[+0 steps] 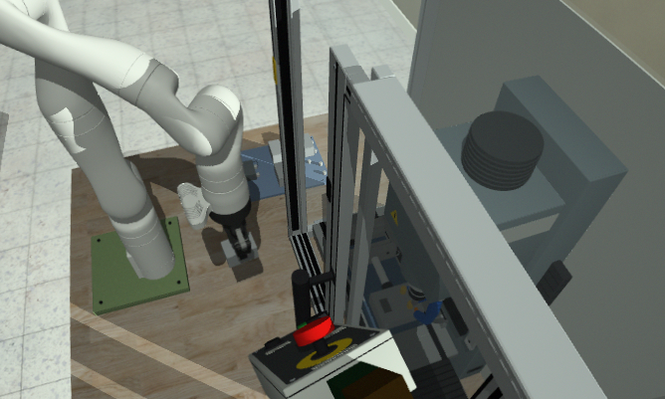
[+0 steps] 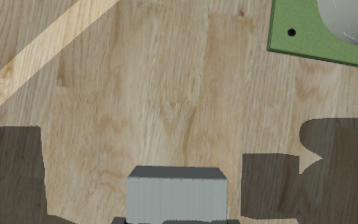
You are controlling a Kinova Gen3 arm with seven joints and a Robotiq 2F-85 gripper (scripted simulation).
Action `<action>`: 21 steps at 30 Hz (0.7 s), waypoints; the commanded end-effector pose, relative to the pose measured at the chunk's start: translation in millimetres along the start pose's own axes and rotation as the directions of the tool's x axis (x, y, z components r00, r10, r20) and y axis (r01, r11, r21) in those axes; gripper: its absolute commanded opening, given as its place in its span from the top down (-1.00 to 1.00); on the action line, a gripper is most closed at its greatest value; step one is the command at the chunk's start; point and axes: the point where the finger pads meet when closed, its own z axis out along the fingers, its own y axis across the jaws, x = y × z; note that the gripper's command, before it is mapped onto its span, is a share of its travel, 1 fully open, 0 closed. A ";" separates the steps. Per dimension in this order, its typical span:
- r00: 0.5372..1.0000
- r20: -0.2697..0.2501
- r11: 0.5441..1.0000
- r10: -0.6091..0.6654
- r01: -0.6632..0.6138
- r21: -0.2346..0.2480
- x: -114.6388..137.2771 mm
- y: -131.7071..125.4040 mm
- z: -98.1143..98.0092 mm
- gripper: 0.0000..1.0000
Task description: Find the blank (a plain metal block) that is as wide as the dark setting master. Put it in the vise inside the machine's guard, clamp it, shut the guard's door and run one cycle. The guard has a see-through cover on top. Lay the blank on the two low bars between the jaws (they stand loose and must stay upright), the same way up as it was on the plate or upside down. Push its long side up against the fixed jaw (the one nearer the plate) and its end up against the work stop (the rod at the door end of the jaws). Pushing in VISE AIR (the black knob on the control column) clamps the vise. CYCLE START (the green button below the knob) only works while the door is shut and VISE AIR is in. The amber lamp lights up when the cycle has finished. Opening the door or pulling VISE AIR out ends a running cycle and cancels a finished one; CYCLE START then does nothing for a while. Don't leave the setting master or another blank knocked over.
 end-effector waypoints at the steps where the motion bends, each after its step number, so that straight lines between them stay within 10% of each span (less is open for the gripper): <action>1: 1.000 0.002 1.000 0.000 0.000 0.005 -0.5 -0.2 -0.3 0.80; 21: 0.993 0.003 0.993 0.119 -0.119 0.009 -0.4 0.0 -0.1 0.80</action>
